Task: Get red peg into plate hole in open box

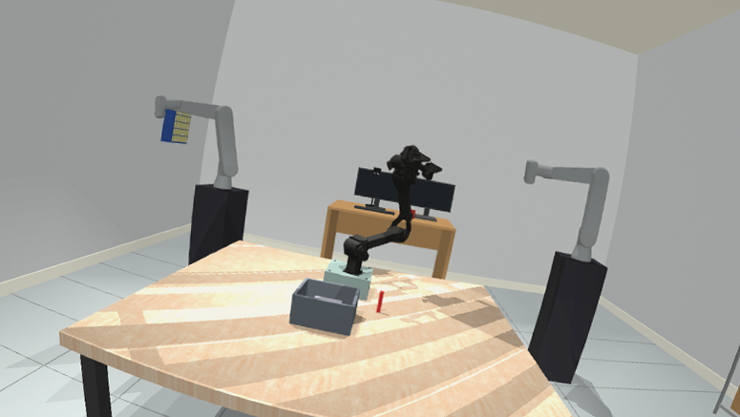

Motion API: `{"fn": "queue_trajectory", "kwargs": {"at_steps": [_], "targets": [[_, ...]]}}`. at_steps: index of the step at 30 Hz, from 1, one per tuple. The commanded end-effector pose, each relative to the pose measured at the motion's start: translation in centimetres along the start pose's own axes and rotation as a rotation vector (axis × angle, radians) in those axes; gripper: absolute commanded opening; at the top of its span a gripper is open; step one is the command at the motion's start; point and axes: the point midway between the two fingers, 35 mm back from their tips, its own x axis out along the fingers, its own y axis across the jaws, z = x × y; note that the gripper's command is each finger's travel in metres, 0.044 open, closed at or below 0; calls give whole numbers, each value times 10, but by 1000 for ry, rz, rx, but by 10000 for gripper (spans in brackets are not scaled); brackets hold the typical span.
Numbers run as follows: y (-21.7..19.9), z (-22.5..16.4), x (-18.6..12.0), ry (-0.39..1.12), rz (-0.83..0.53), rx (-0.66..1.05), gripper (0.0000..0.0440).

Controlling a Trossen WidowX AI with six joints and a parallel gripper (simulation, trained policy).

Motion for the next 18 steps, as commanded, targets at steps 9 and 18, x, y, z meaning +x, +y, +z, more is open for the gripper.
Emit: {"fn": "queue_trajectory", "kwargs": {"at_steps": [9,18], "targets": [[28,2,-1,42,55,306,440],[58,9,-2,81,108,613,440]]}}
